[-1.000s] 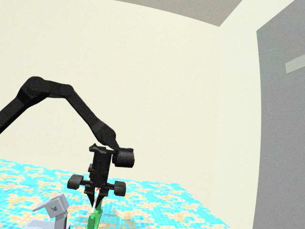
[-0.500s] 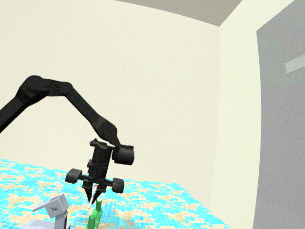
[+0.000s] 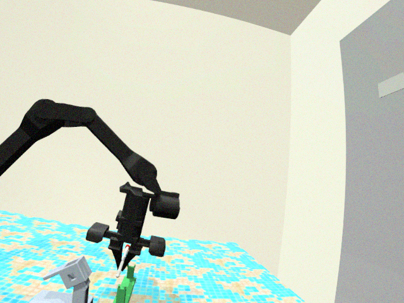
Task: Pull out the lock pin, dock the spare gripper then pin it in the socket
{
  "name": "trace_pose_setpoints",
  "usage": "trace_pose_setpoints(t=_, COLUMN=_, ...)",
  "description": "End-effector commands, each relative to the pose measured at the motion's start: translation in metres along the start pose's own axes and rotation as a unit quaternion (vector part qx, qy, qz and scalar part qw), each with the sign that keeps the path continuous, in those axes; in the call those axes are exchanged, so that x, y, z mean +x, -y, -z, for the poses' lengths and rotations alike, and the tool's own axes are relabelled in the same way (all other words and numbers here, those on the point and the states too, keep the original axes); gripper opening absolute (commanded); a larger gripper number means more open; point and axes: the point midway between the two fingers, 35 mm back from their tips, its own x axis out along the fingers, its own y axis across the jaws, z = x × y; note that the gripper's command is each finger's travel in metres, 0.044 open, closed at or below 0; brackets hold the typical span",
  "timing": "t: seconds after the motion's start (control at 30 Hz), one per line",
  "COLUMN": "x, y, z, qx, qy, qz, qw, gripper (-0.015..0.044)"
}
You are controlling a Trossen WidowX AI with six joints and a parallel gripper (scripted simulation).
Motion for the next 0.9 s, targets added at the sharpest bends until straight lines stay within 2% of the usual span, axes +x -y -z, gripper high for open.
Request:
trace_pose_setpoints(t=0.0, x=-0.007, y=0.006, z=0.010, qx=0.005, qy=0.001, qz=0.004, qw=1.000, gripper=0.0000)
trace_pose_setpoints(t=0.4, x=-0.024, y=0.014, z=0.040, qx=0.021, qy=0.001, qz=0.005, qw=1.000, gripper=0.0000)
trace_pose_setpoints(t=0.87, x=-0.006, y=0.015, z=0.042, qx=0.020, qy=0.002, qz=0.005, qw=1.000, gripper=0.0000)
